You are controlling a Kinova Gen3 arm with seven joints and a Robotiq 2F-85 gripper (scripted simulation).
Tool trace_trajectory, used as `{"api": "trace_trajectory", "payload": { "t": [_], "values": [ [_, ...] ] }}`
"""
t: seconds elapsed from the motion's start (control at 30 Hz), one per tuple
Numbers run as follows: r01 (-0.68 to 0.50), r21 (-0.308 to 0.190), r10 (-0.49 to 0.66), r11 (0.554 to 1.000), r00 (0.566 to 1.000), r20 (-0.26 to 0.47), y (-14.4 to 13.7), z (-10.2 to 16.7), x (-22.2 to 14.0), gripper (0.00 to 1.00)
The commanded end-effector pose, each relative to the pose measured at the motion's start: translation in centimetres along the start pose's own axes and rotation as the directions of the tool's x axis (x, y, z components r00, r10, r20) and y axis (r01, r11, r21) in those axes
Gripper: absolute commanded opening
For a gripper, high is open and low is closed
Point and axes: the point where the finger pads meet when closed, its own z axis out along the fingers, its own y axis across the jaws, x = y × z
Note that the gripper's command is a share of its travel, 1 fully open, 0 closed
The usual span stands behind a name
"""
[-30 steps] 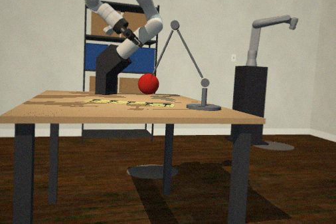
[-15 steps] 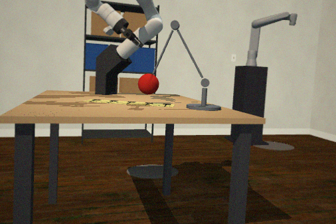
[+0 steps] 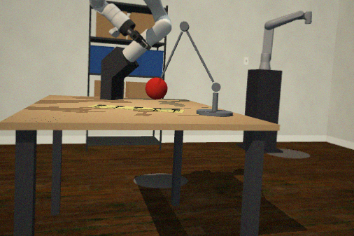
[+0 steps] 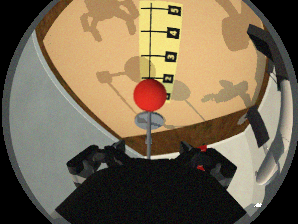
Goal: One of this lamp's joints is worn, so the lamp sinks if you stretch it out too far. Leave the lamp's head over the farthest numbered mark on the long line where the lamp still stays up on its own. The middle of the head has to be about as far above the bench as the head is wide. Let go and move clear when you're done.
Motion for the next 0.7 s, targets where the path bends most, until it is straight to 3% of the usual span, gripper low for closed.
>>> {"api": "trace_trajectory", "payload": {
  "t": [0.0,0.2,0.67],
  "values": [
    [0.001,0.001,-0.001,1.0,1.0,-0.001,0.0,0.0,0.0,1.0],
    [0.001,0.001,-0.001,1.0,1.0,0.0,0.0,0.0,0.0,1.0],
    [0.0,0.037,0.007,0.999,0.984,-0.177,-0.4,0.3,-2.1,1.0]
  ]
}}
